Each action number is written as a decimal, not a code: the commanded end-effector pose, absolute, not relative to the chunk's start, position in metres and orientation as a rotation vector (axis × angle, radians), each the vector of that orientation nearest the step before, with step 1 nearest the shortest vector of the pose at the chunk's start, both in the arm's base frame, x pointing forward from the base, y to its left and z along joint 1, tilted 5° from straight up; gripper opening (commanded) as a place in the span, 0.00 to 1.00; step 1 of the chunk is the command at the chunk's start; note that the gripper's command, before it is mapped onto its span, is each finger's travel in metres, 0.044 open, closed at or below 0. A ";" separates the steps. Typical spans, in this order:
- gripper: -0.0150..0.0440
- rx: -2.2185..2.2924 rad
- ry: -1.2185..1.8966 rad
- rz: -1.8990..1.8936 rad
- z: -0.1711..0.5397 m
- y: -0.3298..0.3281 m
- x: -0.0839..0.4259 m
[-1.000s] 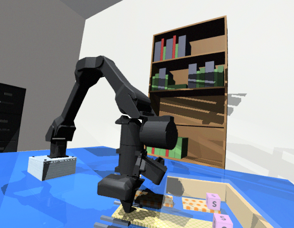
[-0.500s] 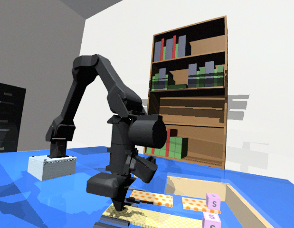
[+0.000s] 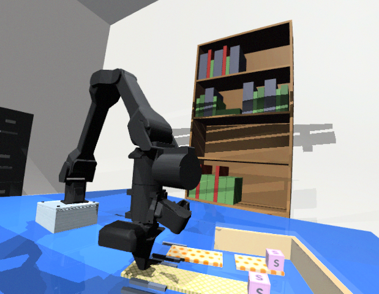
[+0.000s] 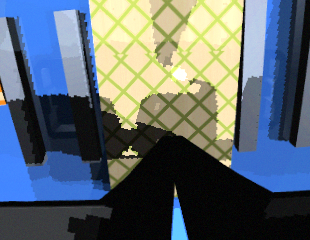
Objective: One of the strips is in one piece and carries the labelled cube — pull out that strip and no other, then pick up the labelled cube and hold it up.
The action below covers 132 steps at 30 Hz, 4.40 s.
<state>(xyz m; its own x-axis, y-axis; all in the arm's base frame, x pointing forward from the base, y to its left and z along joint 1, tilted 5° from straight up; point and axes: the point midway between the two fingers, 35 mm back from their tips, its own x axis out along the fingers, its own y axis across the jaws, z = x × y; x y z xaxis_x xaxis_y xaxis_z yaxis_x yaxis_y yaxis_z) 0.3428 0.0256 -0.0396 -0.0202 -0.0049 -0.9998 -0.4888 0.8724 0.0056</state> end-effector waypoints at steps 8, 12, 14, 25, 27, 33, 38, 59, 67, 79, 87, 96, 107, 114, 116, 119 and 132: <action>0.25 -0.402 1.584 0.400 -0.045 0.014 0.321; 0.25 -0.403 1.584 0.400 -0.045 0.011 0.316; 0.25 -0.403 1.585 0.400 -0.044 0.009 0.314; 0.25 -0.403 1.586 0.400 -0.044 0.001 0.299; 0.25 -0.403 1.586 0.400 -0.044 -0.001 0.297; 0.25 -0.404 1.587 0.399 -0.044 -0.006 0.289; 0.25 -0.404 1.588 0.399 -0.043 -0.010 0.283; 0.25 -0.405 1.591 0.399 -0.042 -0.025 0.257; 0.25 -0.405 1.592 0.398 -0.042 -0.031 0.247; 0.25 -0.405 1.593 0.398 -0.041 -0.040 0.233; 0.25 -0.406 1.594 0.398 -0.040 -0.045 0.225; 0.25 -0.406 1.594 0.398 -0.040 -0.045 0.225; 0.25 -0.406 1.594 0.398 -0.040 -0.045 0.225; 0.25 -0.406 1.594 0.398 -0.040 -0.045 0.225; 0.25 -0.406 1.594 0.398 -0.040 -0.045 0.225; 0.25 -0.406 1.594 0.398 -0.040 -0.045 0.225; 0.30 -0.407 1.592 0.399 0.006 -0.041 0.241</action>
<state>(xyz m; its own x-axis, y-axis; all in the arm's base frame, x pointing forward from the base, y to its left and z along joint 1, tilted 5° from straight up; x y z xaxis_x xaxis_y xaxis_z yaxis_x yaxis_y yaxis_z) 0.2382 -0.0420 0.0019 -0.0503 -0.0157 -0.9986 -0.4875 0.8731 0.0109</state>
